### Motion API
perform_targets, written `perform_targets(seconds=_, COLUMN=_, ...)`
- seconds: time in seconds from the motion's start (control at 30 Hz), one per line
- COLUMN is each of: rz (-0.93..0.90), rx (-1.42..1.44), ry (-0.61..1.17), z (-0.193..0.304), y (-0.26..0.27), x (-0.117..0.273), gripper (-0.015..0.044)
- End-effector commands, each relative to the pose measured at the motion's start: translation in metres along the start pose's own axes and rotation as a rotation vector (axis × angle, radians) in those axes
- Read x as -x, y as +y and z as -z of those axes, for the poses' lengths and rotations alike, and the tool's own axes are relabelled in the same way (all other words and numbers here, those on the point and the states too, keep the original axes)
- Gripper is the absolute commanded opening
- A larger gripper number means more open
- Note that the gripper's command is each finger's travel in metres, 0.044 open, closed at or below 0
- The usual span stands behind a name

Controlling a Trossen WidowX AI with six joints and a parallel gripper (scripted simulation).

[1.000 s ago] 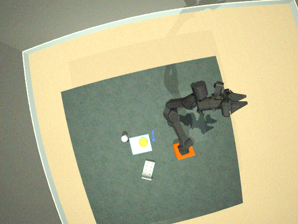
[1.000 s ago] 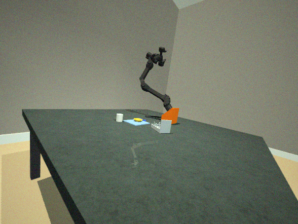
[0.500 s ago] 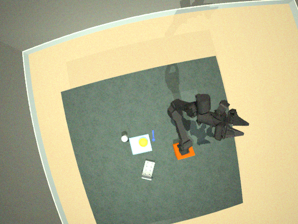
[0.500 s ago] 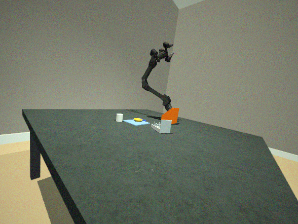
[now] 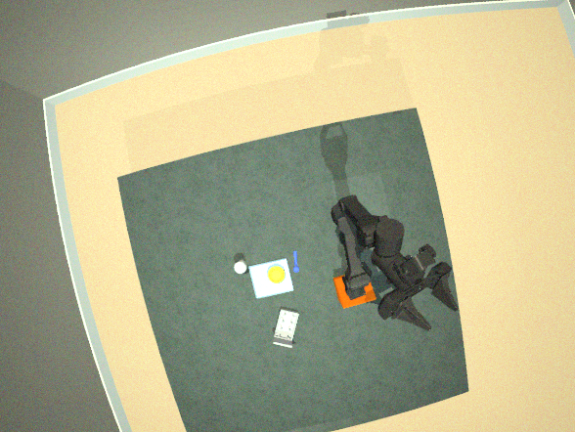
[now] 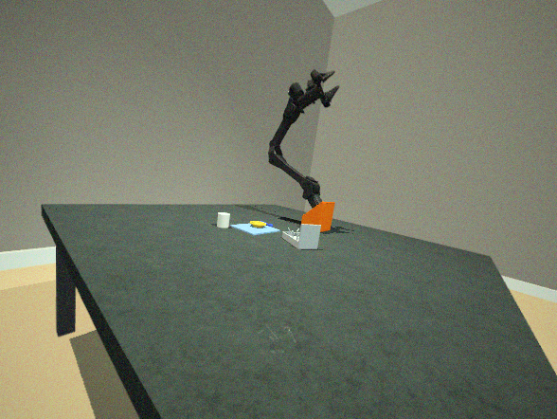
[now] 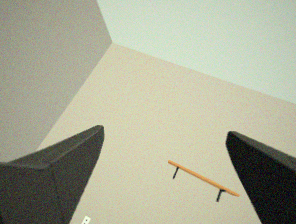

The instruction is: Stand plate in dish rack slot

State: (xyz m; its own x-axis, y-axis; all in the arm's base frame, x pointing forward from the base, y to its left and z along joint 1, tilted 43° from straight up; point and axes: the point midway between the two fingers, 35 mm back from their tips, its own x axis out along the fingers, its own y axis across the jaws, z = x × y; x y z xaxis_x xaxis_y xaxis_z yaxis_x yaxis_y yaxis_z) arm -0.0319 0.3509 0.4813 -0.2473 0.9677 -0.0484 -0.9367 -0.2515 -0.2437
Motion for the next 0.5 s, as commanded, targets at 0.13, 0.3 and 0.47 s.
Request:
perform_targets(seconds=0.13, rz=0.207, rx=-0.087, ry=0.200, z=0.067, y=-0.059, x=-0.005, gripper=0.0400)
perform_targets(seconds=0.3, rz=0.328, rx=-0.138, ry=0.311, z=0.105, y=-0.094, x=0.002, gripper=0.0400)
perform_targets(seconds=0.47, rz=0.450, rx=-0.192, ry=0.420, z=0.144, y=-0.125, x=0.016, gripper=0.0400)
